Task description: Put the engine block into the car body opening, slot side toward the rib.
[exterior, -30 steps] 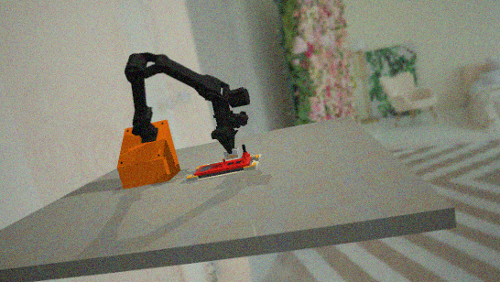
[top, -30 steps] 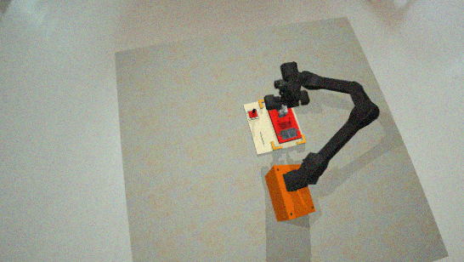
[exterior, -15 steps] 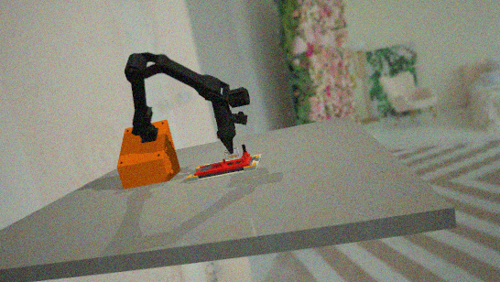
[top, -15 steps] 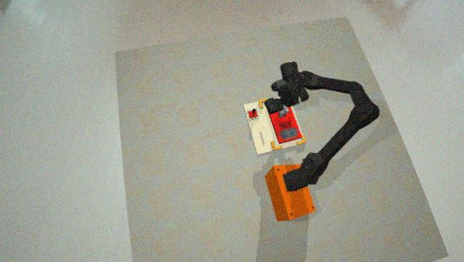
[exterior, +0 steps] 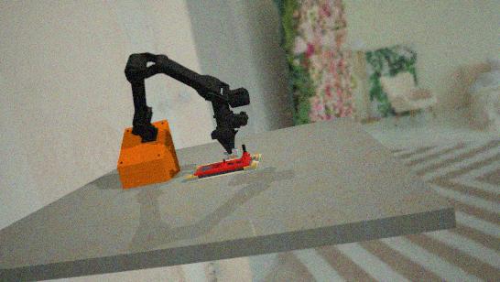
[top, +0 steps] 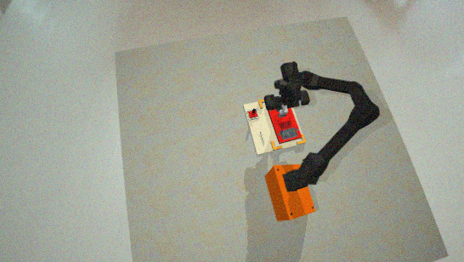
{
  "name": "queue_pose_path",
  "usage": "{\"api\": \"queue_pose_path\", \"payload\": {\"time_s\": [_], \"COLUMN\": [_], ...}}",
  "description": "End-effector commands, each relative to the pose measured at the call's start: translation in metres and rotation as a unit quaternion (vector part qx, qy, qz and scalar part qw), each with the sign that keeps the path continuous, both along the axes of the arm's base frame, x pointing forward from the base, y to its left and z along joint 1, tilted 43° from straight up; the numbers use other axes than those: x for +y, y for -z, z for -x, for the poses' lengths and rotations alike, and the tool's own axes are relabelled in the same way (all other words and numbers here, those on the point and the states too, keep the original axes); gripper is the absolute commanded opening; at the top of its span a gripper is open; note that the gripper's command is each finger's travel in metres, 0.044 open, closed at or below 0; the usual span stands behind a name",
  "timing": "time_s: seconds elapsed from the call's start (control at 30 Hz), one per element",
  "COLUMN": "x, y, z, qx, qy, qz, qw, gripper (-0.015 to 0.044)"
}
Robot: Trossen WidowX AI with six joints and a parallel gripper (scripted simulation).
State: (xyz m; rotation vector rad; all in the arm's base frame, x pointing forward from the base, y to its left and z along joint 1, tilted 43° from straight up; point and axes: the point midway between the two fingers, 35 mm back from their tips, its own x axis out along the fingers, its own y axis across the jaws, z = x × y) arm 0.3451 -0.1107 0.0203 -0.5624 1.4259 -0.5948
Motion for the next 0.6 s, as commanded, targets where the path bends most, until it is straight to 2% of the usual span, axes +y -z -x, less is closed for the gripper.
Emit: {"api": "queue_pose_path", "payload": {"time_s": [0.0, 0.23, 0.57], "x": [-0.0009, -0.0018, -0.0029], "y": [0.0002, 0.0011, 0.0024], "z": [-0.0002, 0.0001, -0.0001], "qx": [0.01, 0.061, 0.022], "qy": [-0.012, -0.066, -0.024], "qz": [0.003, 0.007, 0.004], "qw": [1.0, 0.996, 0.999], "gripper": [0.0158, 0.0158, 0.0158]}}
